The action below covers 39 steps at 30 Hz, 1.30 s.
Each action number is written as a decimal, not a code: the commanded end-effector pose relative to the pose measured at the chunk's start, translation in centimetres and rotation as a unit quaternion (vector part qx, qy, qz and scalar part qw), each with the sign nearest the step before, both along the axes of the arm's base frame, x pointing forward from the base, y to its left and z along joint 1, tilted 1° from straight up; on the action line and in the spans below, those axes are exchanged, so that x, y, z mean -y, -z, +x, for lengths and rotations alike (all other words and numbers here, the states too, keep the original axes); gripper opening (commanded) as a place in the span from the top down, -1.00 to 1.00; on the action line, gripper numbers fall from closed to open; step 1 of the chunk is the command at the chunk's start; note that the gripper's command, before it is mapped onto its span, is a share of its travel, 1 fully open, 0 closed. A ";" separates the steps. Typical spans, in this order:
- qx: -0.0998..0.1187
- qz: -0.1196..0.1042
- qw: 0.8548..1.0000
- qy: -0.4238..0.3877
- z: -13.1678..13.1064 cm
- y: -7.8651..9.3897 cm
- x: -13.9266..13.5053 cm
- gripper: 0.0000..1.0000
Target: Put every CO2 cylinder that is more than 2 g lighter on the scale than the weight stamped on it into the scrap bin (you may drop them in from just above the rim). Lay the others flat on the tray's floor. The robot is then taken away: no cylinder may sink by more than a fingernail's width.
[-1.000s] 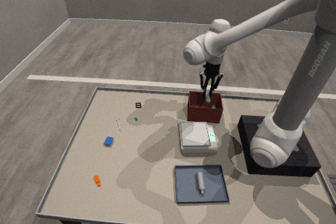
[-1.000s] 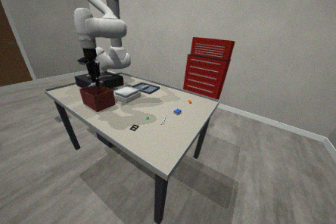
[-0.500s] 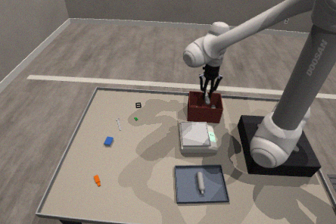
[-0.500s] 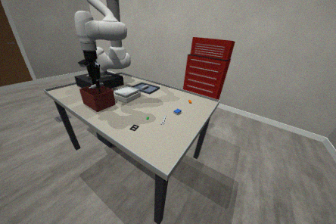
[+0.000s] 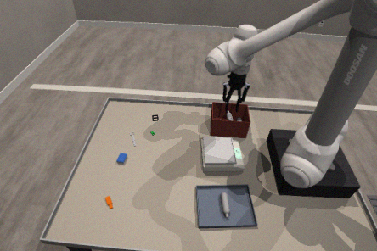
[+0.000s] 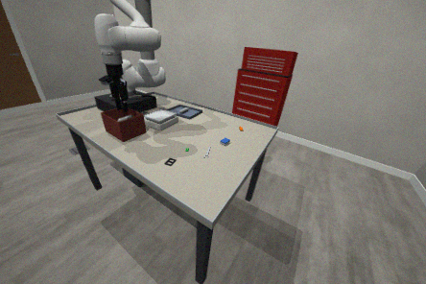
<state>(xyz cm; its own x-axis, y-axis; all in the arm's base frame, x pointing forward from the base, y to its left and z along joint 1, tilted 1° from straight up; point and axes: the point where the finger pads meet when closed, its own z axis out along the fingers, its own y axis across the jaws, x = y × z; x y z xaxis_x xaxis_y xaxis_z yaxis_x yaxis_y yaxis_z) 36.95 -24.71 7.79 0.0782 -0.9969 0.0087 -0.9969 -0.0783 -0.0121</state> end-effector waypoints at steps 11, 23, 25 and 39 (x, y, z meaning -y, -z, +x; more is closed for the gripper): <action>0.002 0.001 1.000 -0.002 0.1 0.2 -0.1 0.22; 0.002 0.001 1.000 -0.002 0.1 0.2 -0.1 0.22; 0.002 0.001 1.000 -0.002 0.1 0.2 -0.1 0.22; 0.003 0.001 1.000 -0.002 0.2 -0.9 0.0 0.22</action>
<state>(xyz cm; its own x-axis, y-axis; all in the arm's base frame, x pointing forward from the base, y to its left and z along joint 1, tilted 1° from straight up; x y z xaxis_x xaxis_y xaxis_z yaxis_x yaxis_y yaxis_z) 37.00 -24.74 8.12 0.0782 -0.9969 0.0103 -0.9968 -0.0783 -0.0139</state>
